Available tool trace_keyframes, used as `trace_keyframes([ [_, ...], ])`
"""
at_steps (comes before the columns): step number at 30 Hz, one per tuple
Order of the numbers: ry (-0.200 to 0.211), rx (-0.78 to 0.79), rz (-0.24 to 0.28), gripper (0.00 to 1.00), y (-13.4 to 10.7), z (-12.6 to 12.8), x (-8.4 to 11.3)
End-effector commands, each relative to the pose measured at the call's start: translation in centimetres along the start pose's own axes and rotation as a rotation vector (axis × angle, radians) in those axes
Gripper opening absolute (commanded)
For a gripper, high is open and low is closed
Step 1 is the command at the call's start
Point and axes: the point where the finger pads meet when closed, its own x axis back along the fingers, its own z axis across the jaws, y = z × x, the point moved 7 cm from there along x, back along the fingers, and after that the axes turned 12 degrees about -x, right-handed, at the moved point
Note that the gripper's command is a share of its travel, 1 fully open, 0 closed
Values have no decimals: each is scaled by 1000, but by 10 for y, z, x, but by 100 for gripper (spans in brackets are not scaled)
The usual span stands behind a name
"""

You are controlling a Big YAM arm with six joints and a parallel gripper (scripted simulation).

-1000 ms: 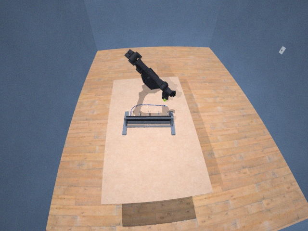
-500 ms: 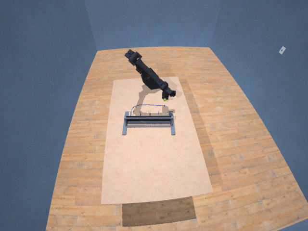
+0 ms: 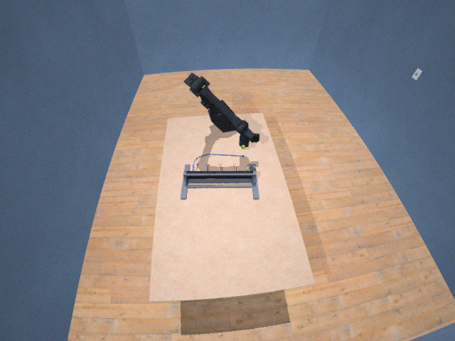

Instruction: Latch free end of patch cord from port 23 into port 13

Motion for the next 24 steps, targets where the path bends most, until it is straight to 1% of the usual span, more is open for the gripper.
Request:
trace_keyframes([
  [1,-6,21,-1,0,7,9,3],
  [24,-23,3,-25,0,18,-2,8],
])
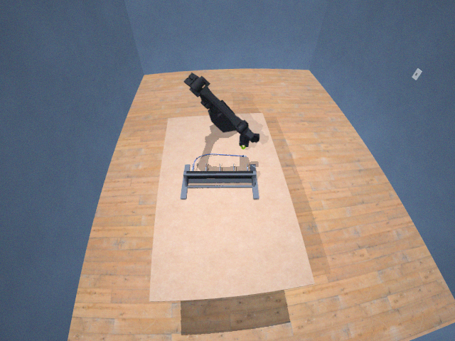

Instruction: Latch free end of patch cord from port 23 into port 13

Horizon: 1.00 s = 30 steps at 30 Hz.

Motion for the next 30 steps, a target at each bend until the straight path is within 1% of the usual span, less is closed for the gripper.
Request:
trace_keyframes([
  [1,-24,2,-26,0,18,-3,8],
  [13,-29,-4,-33,0,21,-5,10],
  [14,-29,-4,-33,36,21,-6,10],
  [30,-32,-8,-38,36,22,-8,10],
])
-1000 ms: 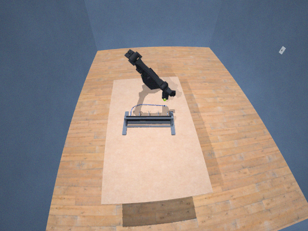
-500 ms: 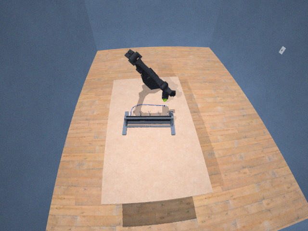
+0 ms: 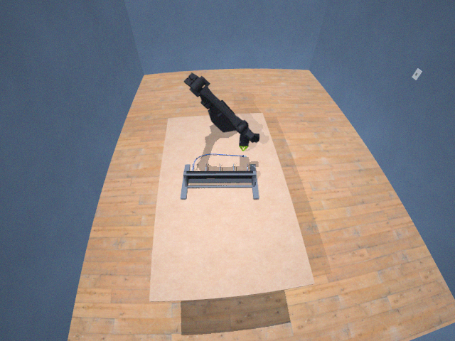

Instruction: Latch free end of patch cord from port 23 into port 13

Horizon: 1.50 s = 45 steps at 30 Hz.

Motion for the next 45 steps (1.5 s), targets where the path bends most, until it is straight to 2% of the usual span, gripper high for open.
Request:
trace_keyframes([
  [1,-33,-8,-38,36,22,-8,10],
  [27,-27,-10,-30,36,18,-6,4],
  [45,-8,-10,-6,36,5,-3,-26],
])
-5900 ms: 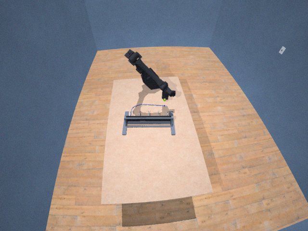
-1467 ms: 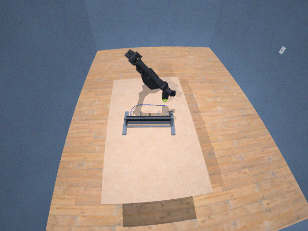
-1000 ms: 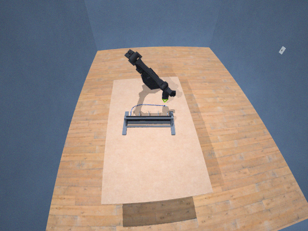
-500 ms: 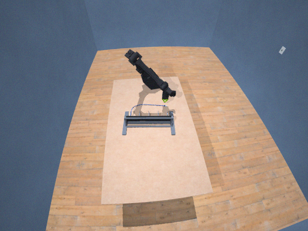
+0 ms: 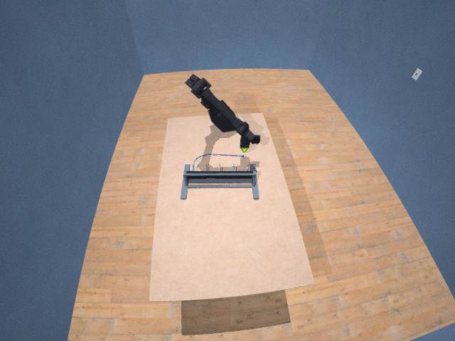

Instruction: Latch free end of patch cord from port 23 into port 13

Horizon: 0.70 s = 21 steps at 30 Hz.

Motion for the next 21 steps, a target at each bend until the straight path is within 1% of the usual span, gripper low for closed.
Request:
trace_keyframes([
  [1,10,-1,8,36,-3,-1,-15],
  [12,13,1,11,36,-6,0,-39],
  [14,13,1,11,36,-6,0,-39],
  [21,12,0,10,36,-5,-1,-51],
])
